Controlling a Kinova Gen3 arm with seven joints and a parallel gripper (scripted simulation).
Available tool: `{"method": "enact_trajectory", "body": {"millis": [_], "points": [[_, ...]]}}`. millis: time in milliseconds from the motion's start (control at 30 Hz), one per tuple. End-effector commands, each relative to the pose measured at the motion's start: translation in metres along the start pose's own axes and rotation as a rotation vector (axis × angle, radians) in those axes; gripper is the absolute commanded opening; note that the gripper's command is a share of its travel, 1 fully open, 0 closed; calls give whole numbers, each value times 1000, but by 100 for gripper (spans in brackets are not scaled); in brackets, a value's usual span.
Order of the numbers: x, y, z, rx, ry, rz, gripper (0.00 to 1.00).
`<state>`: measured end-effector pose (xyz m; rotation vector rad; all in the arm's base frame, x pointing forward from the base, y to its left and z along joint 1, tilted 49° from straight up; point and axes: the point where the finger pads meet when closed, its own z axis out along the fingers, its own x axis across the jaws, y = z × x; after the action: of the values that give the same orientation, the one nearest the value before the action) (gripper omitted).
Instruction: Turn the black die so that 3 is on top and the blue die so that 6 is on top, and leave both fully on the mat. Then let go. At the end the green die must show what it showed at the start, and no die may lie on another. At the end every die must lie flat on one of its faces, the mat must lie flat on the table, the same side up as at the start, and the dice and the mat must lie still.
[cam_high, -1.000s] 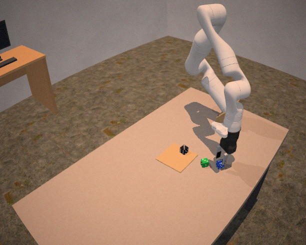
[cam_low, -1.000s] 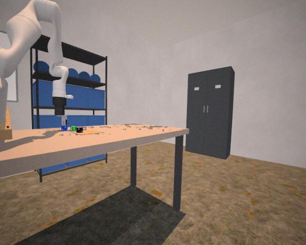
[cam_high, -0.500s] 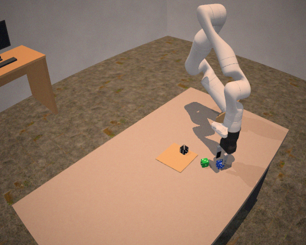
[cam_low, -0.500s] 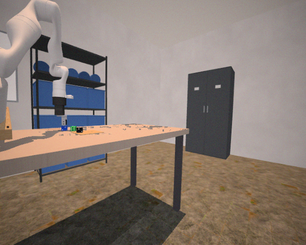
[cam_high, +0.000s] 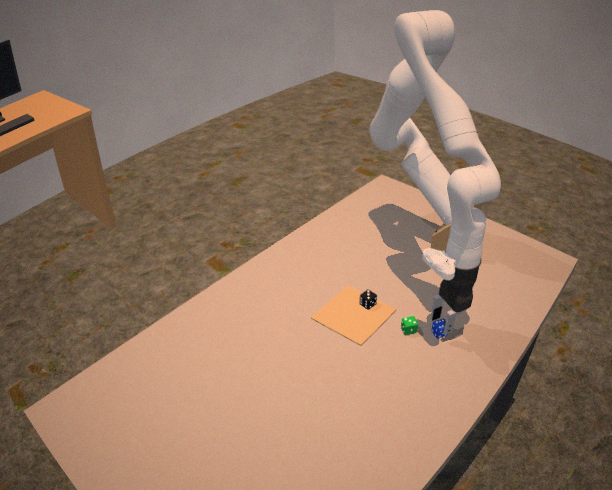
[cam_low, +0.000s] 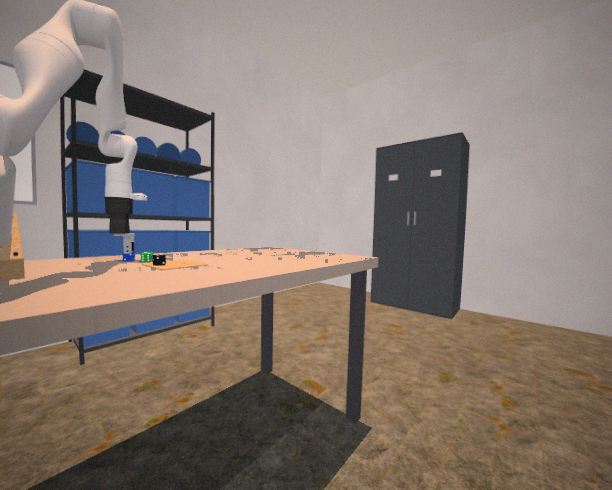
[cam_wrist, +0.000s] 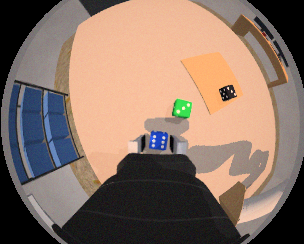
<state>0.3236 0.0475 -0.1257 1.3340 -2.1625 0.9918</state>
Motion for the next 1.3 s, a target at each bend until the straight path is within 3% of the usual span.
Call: {"method": "enact_trajectory", "body": {"millis": [0, 367, 1267], "points": [[1, 0, 7, 0, 5, 0, 87], [1, 0, 24, 0, 5, 0, 87], [1, 0, 25, 0, 5, 0, 87]]}}
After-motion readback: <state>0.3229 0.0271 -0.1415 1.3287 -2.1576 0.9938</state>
